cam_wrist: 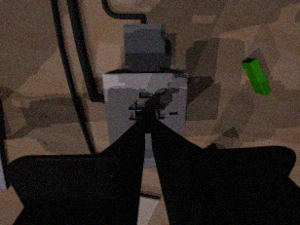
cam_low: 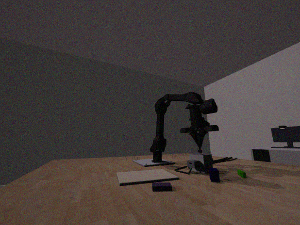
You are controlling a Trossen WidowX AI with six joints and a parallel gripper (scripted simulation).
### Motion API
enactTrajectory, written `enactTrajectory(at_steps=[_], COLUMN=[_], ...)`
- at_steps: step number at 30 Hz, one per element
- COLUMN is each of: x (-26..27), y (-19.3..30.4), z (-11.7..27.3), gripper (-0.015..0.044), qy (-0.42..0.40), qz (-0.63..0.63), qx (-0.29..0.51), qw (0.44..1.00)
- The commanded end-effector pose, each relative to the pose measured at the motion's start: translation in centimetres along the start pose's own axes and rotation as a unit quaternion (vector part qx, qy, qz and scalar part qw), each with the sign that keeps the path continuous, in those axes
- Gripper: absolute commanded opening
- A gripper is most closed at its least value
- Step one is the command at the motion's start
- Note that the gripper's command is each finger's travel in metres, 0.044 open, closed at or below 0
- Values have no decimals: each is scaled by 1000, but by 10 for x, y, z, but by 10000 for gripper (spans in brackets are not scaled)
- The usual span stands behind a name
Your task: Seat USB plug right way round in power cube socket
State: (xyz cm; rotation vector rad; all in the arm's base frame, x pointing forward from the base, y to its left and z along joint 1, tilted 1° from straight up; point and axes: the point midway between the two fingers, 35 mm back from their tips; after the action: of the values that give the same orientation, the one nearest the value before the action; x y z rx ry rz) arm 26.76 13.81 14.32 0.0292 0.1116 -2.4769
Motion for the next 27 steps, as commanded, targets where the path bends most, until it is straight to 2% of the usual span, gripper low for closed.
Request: enactTrajectory(at_steps=[1, 27], x=[0, 0], y=[0, 0], z=[-1, -4], gripper=[0, 0], qy=[1, 1], qz=[2, 2], qx=[-2, -2], qw=[1000, 1000])
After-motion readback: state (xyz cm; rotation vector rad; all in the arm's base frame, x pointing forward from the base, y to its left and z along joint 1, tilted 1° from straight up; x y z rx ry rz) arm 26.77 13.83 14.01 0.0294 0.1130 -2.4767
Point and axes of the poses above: the point midway between the two fingers, 35 mm back from their tips, its own z axis back along the fingers, its own x axis across the jaws, y = z × x, and after that the axes turned 15 degrees about z, right-handed
